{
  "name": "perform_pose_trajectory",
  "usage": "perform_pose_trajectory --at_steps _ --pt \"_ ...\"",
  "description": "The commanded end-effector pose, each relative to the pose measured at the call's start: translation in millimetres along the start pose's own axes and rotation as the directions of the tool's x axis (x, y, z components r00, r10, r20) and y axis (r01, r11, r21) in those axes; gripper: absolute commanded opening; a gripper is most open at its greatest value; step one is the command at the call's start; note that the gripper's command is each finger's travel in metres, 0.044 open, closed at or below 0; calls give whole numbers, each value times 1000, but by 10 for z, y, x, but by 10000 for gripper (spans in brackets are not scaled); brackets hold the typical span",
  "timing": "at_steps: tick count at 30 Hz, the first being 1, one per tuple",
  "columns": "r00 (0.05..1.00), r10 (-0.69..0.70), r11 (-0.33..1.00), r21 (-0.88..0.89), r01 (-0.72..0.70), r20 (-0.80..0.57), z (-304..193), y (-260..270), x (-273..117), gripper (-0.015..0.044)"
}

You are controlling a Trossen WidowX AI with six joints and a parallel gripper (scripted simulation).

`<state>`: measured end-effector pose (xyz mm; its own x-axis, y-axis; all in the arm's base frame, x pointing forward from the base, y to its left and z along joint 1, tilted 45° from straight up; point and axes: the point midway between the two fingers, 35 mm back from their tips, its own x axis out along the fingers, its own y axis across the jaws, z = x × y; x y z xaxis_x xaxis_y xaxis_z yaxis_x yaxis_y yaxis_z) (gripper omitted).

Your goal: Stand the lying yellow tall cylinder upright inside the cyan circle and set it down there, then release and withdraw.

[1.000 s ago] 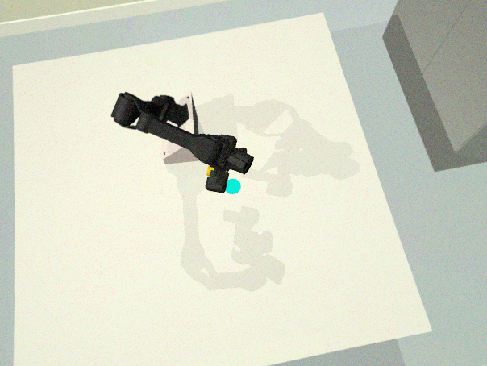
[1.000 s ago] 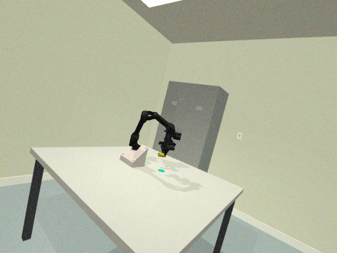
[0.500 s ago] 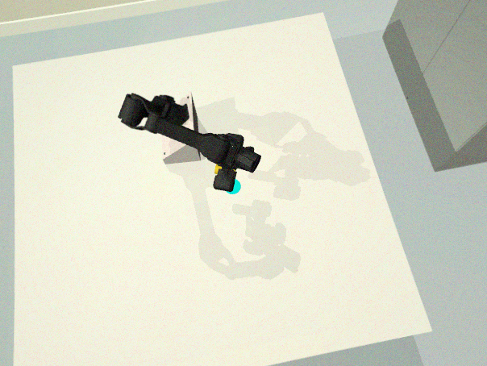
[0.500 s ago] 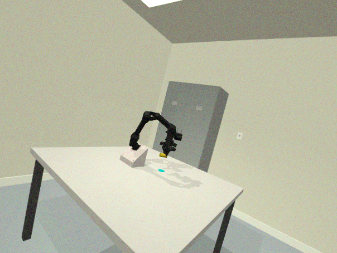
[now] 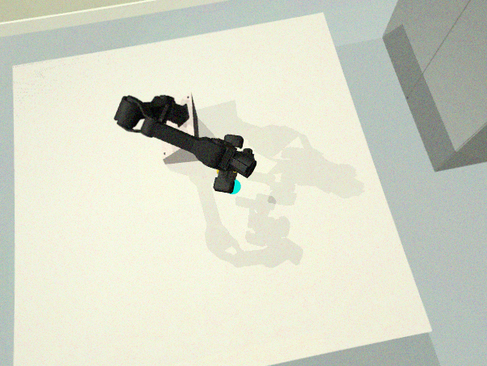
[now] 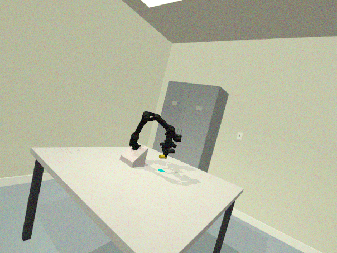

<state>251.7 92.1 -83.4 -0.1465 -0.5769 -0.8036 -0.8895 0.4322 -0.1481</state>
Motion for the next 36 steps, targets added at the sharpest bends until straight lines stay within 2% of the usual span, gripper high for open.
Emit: perform_pose_trajectory --at_steps 1,36 --pt "999 27 1000 -2 -27 28 -12 19 27 105" --pt "955 171 985 -17 -172 243 6 60 219 105"
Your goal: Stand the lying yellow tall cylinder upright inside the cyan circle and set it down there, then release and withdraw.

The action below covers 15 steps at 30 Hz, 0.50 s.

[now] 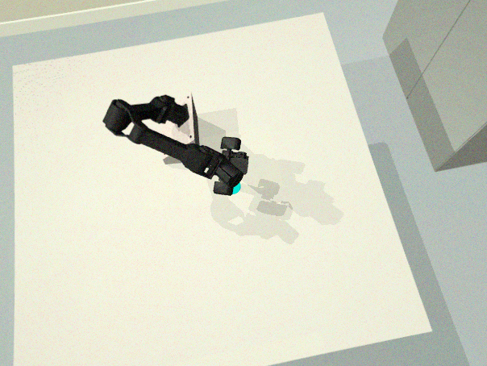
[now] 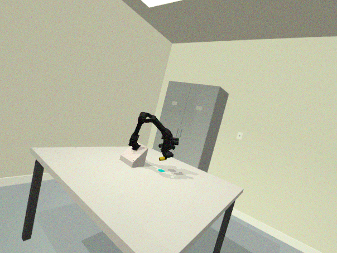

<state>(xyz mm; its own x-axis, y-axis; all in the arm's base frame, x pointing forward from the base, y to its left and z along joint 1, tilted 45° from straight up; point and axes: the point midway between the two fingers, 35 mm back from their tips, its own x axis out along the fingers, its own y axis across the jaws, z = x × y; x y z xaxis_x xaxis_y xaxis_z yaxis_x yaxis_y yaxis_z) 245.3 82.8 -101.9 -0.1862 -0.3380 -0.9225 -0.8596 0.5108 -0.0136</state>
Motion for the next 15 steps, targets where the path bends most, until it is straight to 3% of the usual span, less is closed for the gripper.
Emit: perform_pose_trajectory --at_steps 1,15 --pt "999 19 1000 -4 -19 34 -11 15 12 105" --pt "990 60 998 -12 -59 130 -13 15 58 105"
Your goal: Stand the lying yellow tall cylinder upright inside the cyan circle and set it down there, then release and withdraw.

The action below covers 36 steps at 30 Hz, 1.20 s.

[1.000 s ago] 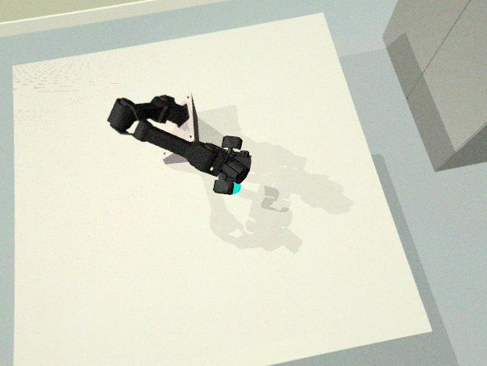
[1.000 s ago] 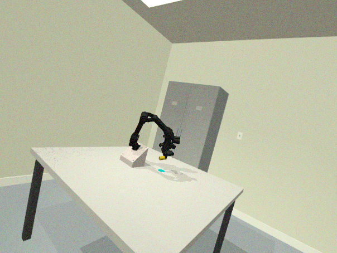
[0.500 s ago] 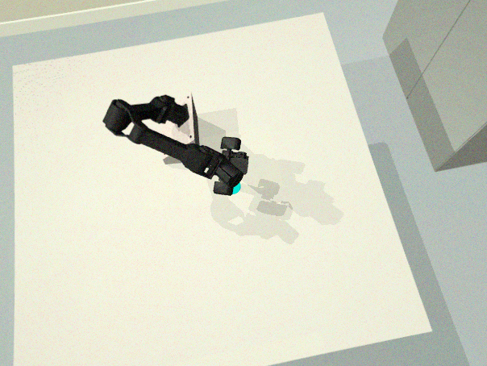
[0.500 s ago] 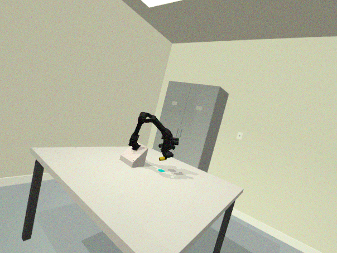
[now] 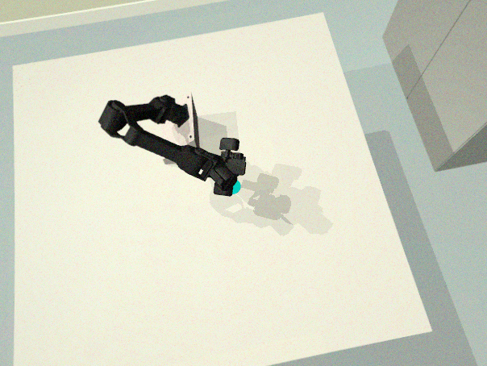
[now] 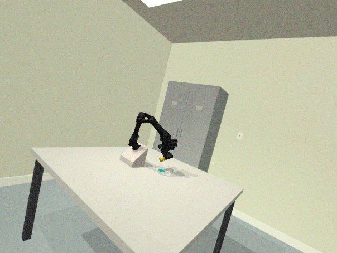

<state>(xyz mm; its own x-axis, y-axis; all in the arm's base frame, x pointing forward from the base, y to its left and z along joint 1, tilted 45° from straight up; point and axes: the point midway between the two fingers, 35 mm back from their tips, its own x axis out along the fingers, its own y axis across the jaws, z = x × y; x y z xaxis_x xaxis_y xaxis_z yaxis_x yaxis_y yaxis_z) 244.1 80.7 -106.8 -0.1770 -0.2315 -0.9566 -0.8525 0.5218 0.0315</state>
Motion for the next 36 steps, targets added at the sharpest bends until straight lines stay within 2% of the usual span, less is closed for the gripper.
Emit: perform_pose_trajectory --at_steps 1,36 --pt "999 15 1000 -5 -15 35 -10 14 5 105" --pt "956 70 997 -40 -61 285 -24 -3 41 105"
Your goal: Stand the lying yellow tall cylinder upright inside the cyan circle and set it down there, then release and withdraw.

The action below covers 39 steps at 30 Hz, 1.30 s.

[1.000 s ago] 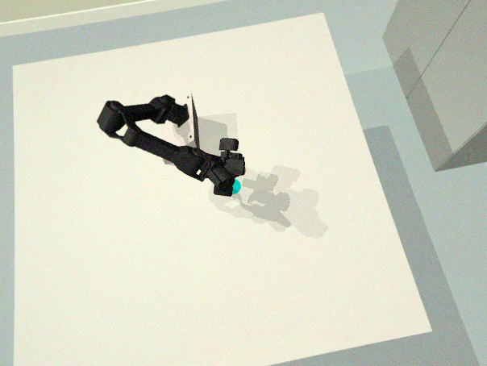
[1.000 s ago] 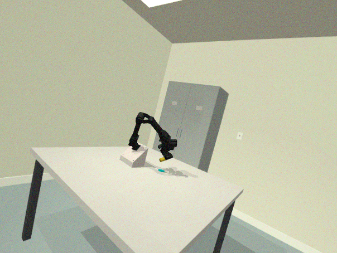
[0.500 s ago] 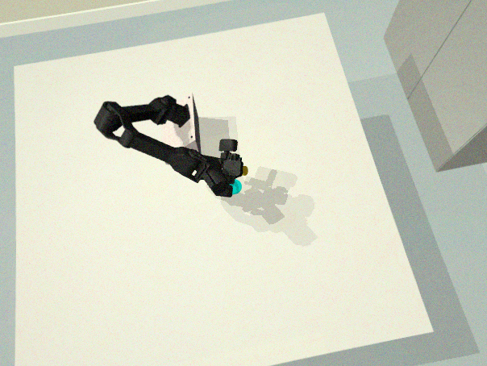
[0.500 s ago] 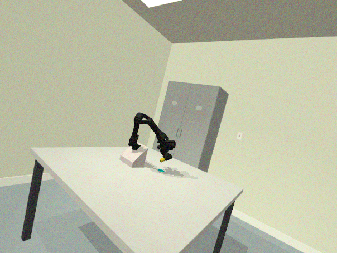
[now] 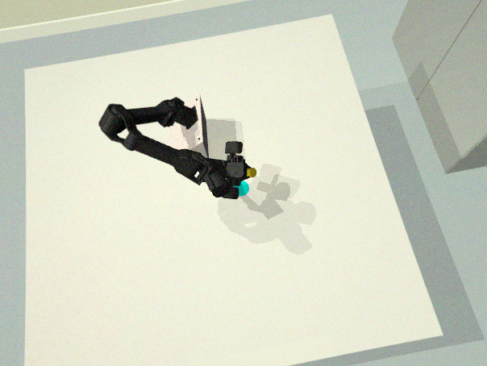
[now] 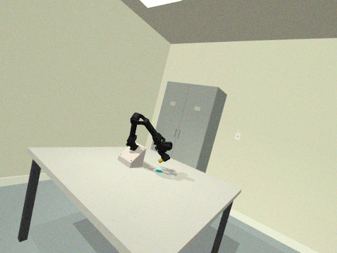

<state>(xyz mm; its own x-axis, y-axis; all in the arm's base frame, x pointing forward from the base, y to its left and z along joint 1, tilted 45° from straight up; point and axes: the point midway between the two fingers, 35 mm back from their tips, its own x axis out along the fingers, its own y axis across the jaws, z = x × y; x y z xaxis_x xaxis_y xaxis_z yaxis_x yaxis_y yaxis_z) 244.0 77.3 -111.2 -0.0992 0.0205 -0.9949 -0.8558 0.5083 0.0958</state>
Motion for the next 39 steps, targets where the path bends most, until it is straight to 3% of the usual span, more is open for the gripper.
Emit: perform_pose_trajectory --at_steps 1,39 --pt "999 6 1000 -9 -6 38 -6 15 -11 105" --pt "950 -4 997 -69 27 313 -26 -7 -102 105"
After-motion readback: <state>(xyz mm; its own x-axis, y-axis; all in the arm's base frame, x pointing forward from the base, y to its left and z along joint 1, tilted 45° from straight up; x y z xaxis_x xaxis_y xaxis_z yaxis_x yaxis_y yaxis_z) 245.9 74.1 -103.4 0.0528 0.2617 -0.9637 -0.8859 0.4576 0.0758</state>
